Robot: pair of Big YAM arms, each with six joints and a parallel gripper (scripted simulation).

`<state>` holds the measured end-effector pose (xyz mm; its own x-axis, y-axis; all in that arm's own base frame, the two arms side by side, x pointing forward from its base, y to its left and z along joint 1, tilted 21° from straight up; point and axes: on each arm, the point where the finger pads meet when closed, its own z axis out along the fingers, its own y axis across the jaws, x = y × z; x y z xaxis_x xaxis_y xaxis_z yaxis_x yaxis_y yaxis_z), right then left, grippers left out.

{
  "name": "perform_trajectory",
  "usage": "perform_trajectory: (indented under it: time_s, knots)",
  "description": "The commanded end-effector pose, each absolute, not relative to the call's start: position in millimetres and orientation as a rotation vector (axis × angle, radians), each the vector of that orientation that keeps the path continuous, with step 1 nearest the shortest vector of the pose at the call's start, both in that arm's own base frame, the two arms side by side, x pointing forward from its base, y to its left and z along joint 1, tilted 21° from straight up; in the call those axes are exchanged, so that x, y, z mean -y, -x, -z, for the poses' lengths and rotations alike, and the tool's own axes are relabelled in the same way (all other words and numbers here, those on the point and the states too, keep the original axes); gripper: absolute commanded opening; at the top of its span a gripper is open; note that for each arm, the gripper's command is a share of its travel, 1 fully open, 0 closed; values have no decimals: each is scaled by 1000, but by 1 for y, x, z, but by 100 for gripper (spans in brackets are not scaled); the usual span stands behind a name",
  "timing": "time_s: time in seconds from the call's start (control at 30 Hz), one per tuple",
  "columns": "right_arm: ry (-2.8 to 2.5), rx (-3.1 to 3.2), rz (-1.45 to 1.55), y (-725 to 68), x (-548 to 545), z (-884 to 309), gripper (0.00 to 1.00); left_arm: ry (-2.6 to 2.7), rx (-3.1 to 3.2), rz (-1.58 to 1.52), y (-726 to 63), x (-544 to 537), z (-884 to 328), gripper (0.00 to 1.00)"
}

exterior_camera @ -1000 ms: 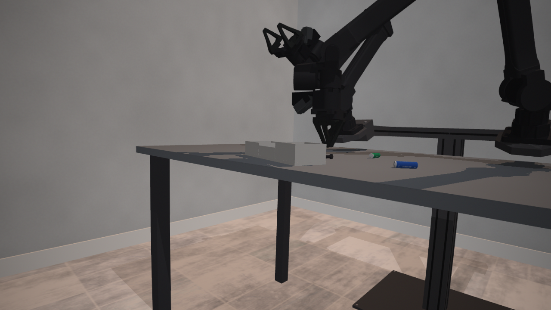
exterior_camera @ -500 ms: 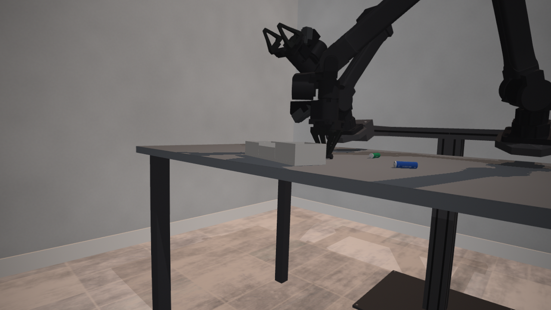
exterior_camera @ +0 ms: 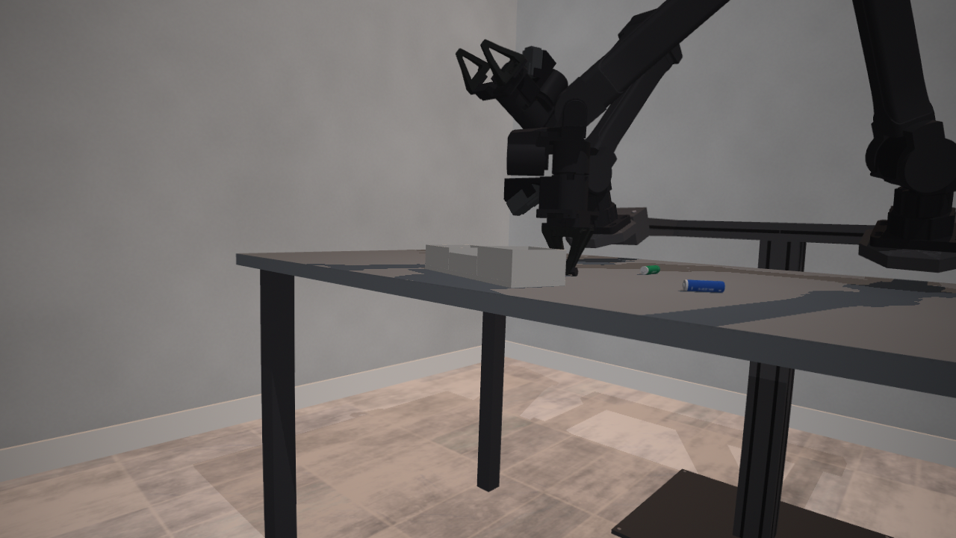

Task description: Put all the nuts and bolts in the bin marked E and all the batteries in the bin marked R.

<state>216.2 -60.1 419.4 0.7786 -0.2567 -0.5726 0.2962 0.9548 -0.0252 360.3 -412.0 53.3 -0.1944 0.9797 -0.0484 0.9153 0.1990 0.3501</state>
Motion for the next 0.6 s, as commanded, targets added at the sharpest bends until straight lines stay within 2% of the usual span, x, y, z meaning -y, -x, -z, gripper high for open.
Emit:
perform_trajectory:
  time_s: [0.0,0.57]
  knots:
    - [-68,-589,304,-211,61,-422,100,-1790,-2192,-342,-366,420,-64,10]
    - [-68,-589,304,-211,61,-422,100,-1794,-2202,-349,-368,408,-59,10]
